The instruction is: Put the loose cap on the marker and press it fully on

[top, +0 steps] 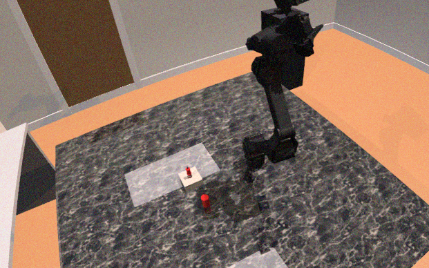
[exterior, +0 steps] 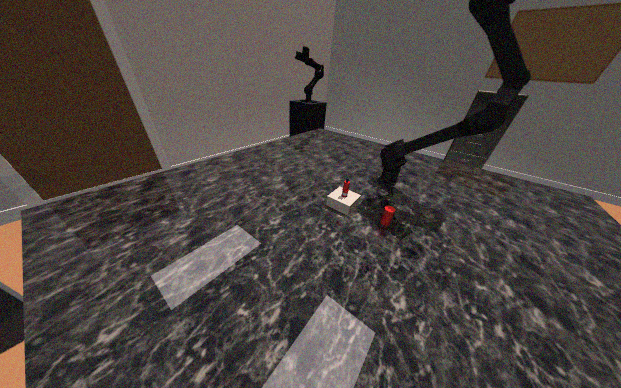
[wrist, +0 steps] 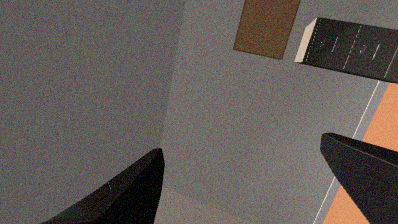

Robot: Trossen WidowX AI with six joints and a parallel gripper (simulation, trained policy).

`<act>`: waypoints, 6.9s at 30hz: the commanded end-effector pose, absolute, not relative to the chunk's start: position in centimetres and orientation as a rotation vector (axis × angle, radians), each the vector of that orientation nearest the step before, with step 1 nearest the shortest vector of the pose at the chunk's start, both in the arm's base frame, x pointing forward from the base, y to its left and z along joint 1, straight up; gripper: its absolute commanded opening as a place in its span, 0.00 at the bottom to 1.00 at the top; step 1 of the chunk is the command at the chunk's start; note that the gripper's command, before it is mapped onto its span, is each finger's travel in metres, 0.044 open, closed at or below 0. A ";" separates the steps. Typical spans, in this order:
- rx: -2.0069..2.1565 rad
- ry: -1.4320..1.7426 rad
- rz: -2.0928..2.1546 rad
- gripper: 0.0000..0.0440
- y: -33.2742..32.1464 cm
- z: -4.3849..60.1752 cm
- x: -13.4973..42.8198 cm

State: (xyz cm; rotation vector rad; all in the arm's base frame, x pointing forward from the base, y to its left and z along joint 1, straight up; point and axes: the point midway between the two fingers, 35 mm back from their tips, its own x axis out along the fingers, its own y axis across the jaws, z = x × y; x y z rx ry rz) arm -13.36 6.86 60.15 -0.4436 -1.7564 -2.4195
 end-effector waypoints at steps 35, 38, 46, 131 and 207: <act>-0.181 -1.486 -2.263 0.67 -1.1 60.6 -13.8; -0.157 -1.465 -2.247 0.68 -1.8 60.6 -13.7; -0.095 -1.410 -2.200 0.71 -3.7 60.5 -13.3; 0.526 -0.901 -1.655 0.71 -20.0 54.4 1.4; 0.966 -0.392 -1.287 0.72 -19.7 42.2 22.4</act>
